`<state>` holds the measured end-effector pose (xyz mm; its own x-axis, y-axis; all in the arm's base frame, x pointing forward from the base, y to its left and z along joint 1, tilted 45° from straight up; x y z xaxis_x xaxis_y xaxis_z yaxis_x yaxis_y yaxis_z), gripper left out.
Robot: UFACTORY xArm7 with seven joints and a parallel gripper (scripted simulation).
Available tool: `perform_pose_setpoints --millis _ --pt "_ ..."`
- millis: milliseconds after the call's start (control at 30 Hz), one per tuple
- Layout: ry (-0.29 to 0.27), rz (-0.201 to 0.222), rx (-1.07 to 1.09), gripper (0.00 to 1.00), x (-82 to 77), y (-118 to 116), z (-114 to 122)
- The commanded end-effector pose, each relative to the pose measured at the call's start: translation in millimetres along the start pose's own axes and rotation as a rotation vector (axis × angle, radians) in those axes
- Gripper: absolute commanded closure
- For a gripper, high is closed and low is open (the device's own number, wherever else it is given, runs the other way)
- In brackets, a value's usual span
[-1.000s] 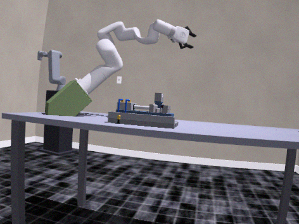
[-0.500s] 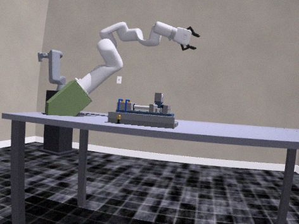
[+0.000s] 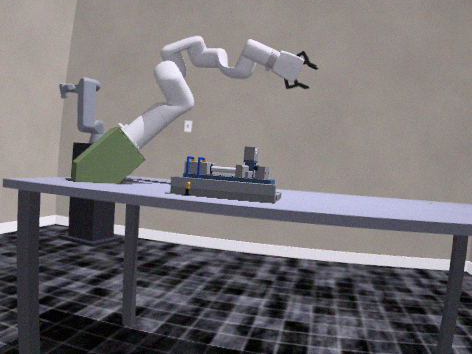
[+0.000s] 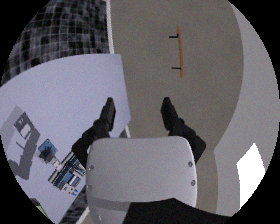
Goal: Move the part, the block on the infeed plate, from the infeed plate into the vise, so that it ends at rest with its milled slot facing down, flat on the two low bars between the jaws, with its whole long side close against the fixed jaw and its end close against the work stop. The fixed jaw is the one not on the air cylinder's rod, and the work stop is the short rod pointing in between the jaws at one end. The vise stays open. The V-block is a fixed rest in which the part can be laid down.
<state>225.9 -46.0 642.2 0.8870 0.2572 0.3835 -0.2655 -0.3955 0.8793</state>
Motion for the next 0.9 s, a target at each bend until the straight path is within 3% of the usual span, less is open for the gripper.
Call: perform_pose_setpoints --millis 0,233,300,800,867 --pt "-0.029 -0.060 0.037 0.11 2.8 -14.4 3.8" --pt "-0.068 -0.182 0.086 0.11 5.6 -43.1 5.6" --pt "-0.068 -0.182 0.086 0.11 5.6 -43.1 5.6" --pt "-0.105 -0.476 0.132 0.11 0.3 -100.6 -4.6" --pt "-0.105 -0.476 0.132 0.11 0.3 -100.6 -4.6"
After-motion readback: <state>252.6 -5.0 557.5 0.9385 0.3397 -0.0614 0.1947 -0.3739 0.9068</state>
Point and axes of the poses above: the point where the finger pads meet when closed, its own x axis out along the fingers, its own y axis across the jaws, z = x × y, the point moved 10 cm from there along -x, back along the fingers, and after that the axes turned 13 degrees about -x, right-handed, at the moved point
